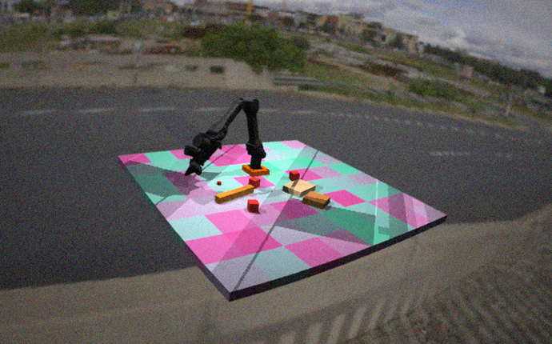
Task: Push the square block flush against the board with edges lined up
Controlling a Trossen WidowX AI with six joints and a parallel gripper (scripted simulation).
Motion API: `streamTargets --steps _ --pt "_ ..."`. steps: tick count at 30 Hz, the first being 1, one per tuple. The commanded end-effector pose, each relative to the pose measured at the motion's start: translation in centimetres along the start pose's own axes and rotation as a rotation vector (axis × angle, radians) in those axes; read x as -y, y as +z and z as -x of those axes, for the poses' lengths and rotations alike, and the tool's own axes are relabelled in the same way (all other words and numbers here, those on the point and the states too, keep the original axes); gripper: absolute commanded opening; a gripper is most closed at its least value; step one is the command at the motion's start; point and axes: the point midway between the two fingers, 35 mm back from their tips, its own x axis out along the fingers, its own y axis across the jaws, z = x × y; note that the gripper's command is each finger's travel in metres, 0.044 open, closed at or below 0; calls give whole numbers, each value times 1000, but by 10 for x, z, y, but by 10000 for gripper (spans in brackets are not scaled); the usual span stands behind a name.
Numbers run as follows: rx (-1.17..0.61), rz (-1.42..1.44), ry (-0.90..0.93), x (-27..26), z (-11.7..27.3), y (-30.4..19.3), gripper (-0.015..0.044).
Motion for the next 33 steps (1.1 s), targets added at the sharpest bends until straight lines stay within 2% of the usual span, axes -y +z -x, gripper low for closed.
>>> streamTargets --steps 1,8,16,27,33 --pt "-60 55 73 -32 23 -30 0" --pt "-198 194 207 -86 82 -105 0" --pt "-344 355 311 -111 160 -197 0" --pt "-505 618 351 -82 245 -298 0" --pt "-628 742 320 -45 300 -352 0"
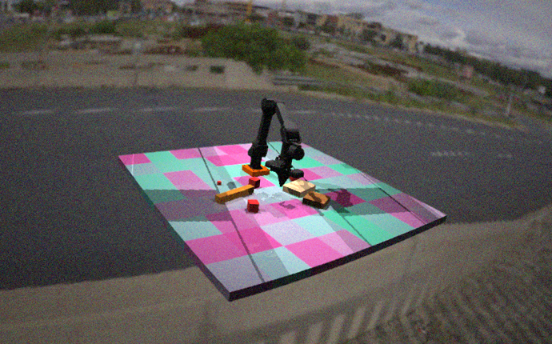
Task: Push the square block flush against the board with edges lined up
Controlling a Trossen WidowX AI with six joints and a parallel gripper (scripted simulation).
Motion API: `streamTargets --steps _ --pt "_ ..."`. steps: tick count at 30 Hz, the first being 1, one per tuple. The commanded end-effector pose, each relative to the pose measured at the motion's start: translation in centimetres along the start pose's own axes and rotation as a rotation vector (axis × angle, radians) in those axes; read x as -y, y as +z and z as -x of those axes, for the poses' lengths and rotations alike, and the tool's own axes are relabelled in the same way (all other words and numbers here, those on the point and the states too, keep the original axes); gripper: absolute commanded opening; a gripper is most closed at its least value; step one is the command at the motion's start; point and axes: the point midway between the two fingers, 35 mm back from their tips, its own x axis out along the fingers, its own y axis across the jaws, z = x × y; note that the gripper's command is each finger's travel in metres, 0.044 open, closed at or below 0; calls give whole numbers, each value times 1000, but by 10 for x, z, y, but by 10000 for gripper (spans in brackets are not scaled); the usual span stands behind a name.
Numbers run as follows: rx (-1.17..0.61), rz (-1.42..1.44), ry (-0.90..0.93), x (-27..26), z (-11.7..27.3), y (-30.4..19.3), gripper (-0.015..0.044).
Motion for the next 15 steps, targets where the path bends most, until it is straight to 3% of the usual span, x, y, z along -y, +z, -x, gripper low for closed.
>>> streamTargets --steps 1,5,9,15 --pt "-74 48 -8 -11 9 -42 0" --pt "-79 51 -10 -12 7 -45 0" --pt "-79 52 -11 -11 -42 -49 0" --pt "-79 52 -11 -11 -45 -50 0"
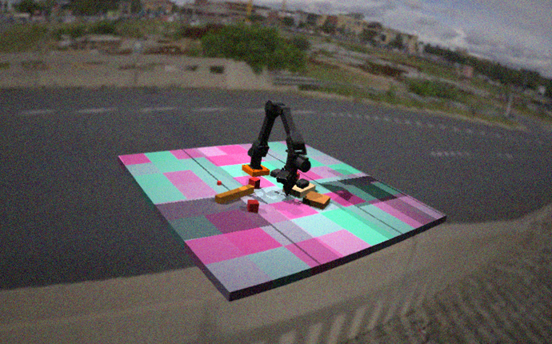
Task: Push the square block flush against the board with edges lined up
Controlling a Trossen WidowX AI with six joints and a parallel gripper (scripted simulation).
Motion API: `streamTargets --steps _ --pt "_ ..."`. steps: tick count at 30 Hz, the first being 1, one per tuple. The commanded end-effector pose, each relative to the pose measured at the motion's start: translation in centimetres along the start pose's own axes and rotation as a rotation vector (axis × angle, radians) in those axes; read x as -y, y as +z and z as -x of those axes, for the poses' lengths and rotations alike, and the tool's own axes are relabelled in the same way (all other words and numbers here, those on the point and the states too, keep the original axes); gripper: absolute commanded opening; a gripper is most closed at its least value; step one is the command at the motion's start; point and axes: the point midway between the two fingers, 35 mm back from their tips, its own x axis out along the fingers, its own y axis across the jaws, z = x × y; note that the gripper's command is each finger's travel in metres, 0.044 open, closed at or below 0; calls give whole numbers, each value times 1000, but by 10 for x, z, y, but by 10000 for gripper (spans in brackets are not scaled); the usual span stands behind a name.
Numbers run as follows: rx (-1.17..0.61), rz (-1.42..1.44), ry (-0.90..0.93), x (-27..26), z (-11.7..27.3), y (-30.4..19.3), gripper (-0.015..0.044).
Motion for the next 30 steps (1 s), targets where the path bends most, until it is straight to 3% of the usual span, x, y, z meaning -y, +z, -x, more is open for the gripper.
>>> streamTargets --steps 1,30 --pt "4 -4 22 -4 2 -1 0" --pt "-1 -4 22 -5 2 -46 0"
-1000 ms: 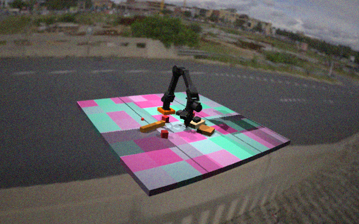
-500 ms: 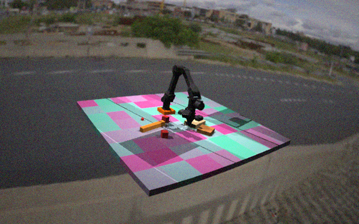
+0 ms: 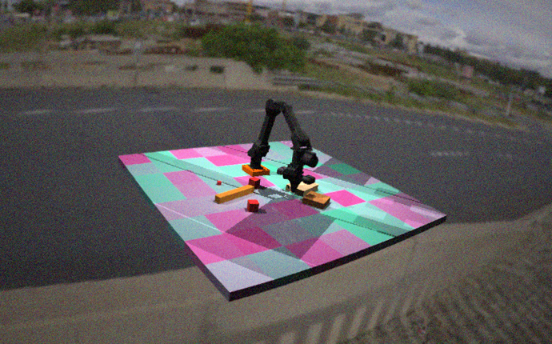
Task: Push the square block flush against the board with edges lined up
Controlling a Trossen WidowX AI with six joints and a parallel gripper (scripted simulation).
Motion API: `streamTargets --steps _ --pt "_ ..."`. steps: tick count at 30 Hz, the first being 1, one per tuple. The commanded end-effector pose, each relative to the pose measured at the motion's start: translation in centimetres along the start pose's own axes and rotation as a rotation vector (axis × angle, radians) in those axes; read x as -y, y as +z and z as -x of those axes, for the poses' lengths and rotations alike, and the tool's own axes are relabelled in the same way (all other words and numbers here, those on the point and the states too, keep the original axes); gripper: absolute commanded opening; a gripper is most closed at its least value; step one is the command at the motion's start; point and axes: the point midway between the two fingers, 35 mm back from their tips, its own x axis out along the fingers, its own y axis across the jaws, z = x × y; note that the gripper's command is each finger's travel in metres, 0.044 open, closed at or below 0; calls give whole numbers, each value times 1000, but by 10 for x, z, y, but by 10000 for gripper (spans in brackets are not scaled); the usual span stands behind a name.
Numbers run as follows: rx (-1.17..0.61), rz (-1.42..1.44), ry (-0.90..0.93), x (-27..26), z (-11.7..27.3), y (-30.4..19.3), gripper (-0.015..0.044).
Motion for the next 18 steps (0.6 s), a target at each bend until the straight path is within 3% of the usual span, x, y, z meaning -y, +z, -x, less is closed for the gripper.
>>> streamTargets --steps 1,18 --pt "-13 2 -13 4 -4 -9 0" --pt "-14 2 -13 4 -4 -20 0"
